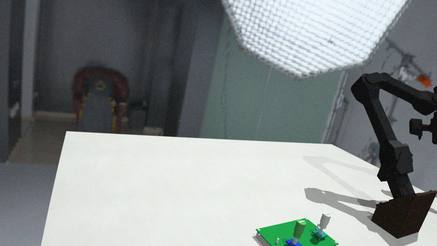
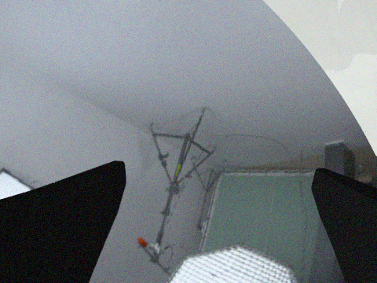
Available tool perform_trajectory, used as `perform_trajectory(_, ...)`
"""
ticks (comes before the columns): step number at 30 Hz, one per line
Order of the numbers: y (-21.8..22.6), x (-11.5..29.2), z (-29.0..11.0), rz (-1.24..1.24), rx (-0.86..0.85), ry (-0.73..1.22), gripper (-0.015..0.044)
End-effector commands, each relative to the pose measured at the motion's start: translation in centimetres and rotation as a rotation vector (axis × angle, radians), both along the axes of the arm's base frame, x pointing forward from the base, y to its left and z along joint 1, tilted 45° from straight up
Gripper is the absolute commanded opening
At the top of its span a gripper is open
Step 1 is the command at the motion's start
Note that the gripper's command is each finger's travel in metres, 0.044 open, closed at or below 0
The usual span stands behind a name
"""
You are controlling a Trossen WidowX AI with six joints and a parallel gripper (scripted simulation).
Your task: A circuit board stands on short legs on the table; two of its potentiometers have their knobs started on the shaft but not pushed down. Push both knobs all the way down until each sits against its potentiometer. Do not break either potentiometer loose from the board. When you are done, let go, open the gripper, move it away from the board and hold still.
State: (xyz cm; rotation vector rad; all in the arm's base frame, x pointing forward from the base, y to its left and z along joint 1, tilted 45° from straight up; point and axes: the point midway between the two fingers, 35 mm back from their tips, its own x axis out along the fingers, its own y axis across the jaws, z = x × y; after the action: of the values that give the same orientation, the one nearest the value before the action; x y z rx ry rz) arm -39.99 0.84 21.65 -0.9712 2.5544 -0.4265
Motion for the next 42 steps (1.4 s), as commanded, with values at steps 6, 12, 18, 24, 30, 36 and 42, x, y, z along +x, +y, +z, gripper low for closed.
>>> perform_trajectory(6,2.9,0.0,-0.3,-0.076,0.059,0.022,0.0243)
perform_trajectory(12,6.7,0.4,-0.9,-0.198,0.153,0.027,0.0085)
perform_trajectory(18,10.6,1.2,-1.8,-0.296,0.234,0.024,0.0000)
perform_trajectory(24,15.4,2.7,-3.0,-0.405,0.334,-0.001,0.0000)
perform_trajectory(30,21.1,5.4,-4.5,-0.522,0.486,-0.051,0.0000)
perform_trajectory(36,26.3,9.4,-6.0,-0.620,0.630,-0.132,0.0000)
perform_trajectory(42,30.1,13.3,-7.6,-0.685,0.729,-0.237,0.0000)
